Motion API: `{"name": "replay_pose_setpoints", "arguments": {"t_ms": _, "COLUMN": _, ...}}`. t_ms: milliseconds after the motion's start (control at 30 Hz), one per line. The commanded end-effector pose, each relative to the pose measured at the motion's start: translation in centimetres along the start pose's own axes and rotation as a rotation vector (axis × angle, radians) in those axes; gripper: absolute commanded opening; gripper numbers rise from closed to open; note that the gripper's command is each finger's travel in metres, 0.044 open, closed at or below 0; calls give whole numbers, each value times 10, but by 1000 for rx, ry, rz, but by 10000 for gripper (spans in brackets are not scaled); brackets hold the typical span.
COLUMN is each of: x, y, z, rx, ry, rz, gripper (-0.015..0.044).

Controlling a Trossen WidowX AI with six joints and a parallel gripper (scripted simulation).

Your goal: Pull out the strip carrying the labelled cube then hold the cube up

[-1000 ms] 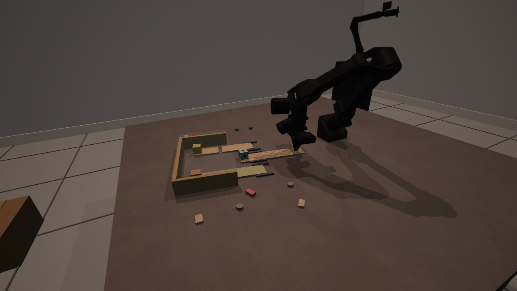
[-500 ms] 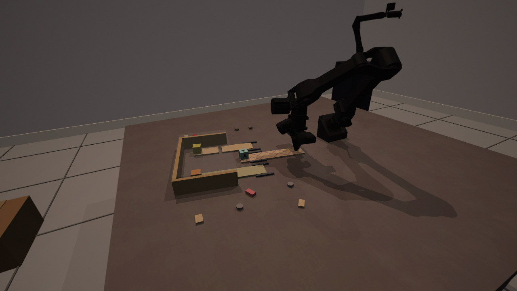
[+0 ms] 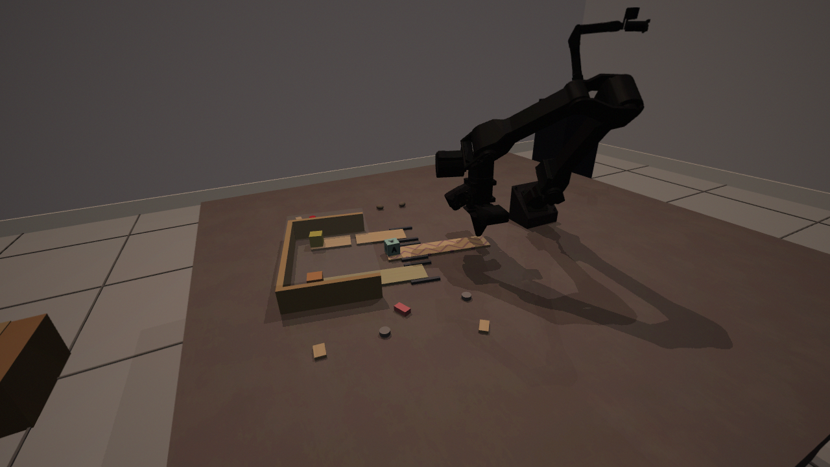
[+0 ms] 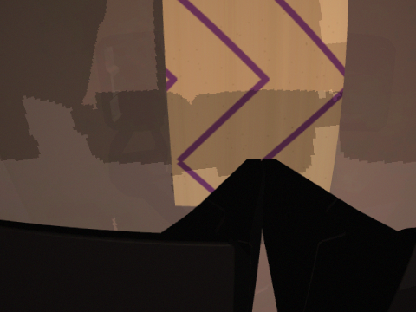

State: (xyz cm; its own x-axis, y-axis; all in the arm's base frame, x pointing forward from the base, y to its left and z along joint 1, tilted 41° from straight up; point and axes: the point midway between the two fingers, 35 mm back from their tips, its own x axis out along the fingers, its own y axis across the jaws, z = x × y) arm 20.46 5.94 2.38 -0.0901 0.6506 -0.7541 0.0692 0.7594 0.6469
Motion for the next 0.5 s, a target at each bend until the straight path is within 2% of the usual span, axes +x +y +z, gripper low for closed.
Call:
{"name": "replay_pose_setpoints", "arguments": {"t_ms": 0, "x": -26, "y": 1, "z": 6, "rx": -11, "ry": -15, "rz": -5, "gripper": 0}}
{"name": "replay_pose_setpoints", "arguments": {"t_ms": 100, "x": -26, "y": 1, "z": 6, "rx": -11, "ry": -15, "rz": -5, "gripper": 0}}
{"name": "replay_pose_setpoints", "arguments": {"t_ms": 467, "x": -28, "y": -2, "z": 50, "rx": -111, "ry": -17, "rz": -6, "gripper": 289}}
